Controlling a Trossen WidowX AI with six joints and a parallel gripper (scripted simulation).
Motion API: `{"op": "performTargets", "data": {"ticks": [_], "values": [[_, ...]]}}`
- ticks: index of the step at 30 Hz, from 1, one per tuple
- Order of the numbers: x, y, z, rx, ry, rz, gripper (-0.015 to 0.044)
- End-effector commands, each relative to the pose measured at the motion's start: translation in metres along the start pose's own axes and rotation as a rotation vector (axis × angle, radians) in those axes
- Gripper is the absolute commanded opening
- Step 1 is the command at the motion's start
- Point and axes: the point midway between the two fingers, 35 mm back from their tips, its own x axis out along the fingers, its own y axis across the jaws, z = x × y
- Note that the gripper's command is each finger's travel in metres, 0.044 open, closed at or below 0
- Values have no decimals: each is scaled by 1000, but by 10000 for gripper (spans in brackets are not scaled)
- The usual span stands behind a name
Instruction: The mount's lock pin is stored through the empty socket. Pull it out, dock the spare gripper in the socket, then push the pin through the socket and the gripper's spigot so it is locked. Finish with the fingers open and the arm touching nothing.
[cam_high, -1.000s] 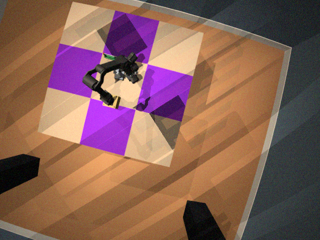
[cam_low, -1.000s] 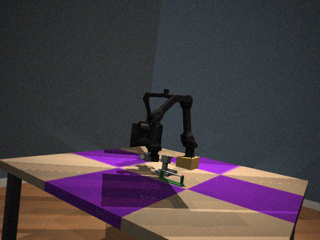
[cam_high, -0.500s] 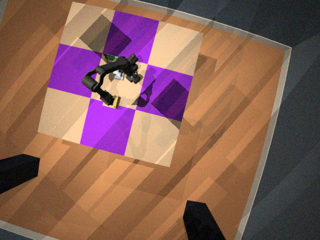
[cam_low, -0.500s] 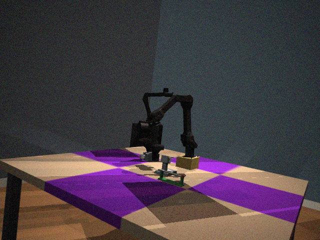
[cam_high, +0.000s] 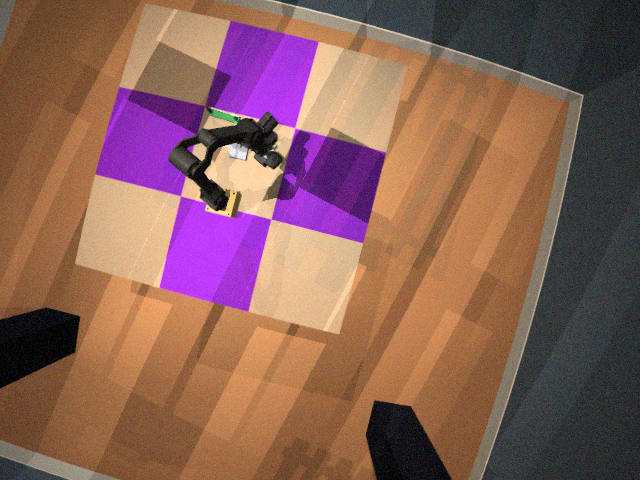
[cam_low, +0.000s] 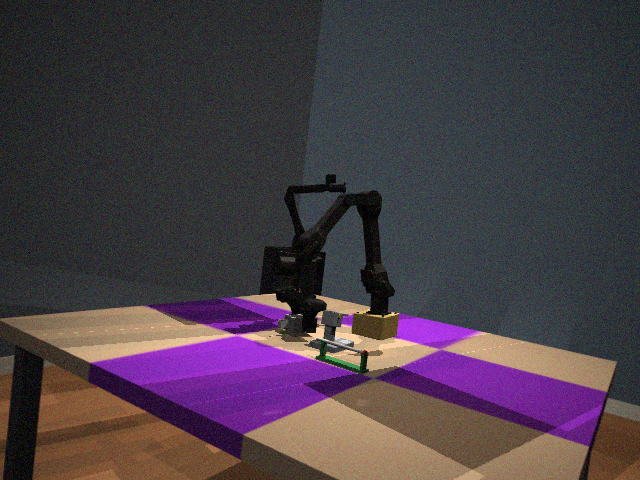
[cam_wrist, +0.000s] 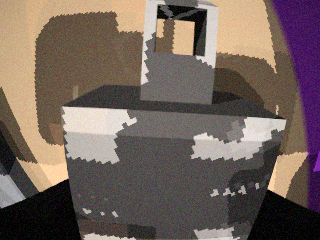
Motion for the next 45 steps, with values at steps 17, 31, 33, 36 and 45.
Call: {"op": "performTargets", "data": {"ticks": [17, 31, 33, 36, 45], "values": [[10, 0, -1, 0, 4, 0, 263], [-3, 0, -3, -1, 13, 0, 440], [-6, 0, -5, -2, 21, -1, 440], [-11, 0, -7, -4, 29, -1, 440], [-27, 0, -13, -9, 52, -1, 440]]}}
